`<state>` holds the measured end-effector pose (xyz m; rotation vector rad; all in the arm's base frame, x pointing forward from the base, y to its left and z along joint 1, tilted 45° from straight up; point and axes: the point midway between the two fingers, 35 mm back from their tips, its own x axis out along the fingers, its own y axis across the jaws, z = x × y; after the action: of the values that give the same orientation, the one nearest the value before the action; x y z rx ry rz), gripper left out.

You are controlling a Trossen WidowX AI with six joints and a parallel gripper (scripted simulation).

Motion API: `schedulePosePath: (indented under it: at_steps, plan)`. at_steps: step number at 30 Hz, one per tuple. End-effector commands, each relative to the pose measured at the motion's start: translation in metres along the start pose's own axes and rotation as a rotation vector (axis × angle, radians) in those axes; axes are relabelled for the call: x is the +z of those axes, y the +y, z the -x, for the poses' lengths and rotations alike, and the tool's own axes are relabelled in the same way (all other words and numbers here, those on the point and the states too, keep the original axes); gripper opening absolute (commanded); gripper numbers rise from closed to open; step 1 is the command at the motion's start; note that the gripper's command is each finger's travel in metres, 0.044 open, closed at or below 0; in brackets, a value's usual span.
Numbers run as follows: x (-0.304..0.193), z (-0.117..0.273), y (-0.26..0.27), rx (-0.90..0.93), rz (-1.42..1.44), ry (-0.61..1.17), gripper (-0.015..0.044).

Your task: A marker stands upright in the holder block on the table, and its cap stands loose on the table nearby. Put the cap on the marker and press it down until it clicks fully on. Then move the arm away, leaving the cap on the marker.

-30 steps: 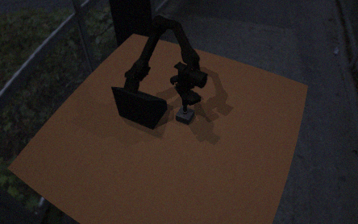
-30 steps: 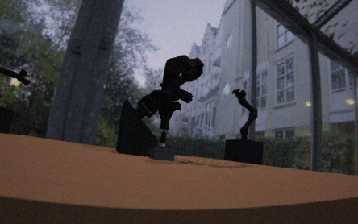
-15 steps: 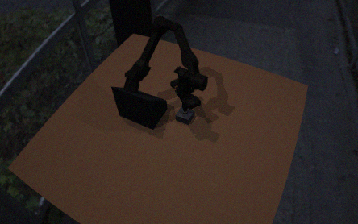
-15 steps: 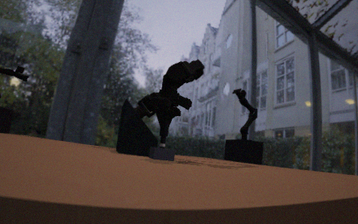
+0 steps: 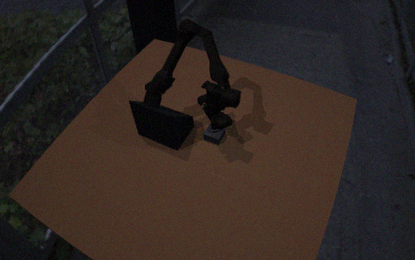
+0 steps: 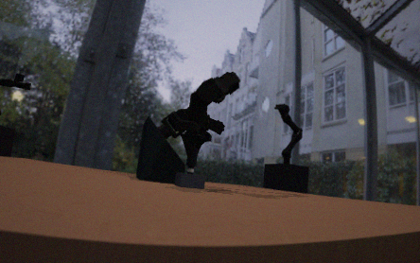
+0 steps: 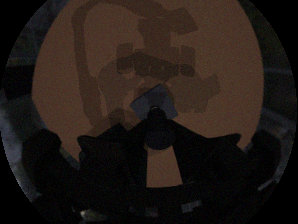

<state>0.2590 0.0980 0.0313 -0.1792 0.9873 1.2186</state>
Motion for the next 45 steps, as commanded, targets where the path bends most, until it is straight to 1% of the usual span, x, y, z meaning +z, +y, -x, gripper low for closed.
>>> schedulePosePath:
  at_steps: [1, 2, 19, 22, 25, 27, 32, 34, 42, 44, 45]
  plan:
    - [0.000, -0.001, 0.000, 0.003, -0.005, -0.004, 0.0000]
    - [0.000, -0.001, 0.000, 0.003, -0.005, -0.004, 0.0000]
    - [0.000, 0.000, 0.000, 0.001, -0.001, 0.000, 0.0440]
    - [0.000, 0.009, -0.001, -0.001, -0.001, 0.002, 0.0440]
    - [0.000, 0.052, -0.003, -0.003, -0.001, 0.006, 0.0440]
    - [-0.001, 0.072, -0.001, -0.001, -0.001, 0.004, 0.0440]
    - [-0.001, 0.075, 0.000, 0.000, -0.001, 0.003, 0.0440]
    - [-0.001, 0.074, 0.000, 0.000, -0.066, 0.003, 0.0387]
    - [-0.004, 0.066, -0.001, 0.001, -0.832, 0.000, 0.0177]
    - [-0.005, 0.065, -0.001, 0.002, -0.962, 0.000, 0.0125]
    - [-0.005, 0.065, -0.001, 0.002, -0.978, 0.000, 0.0099]
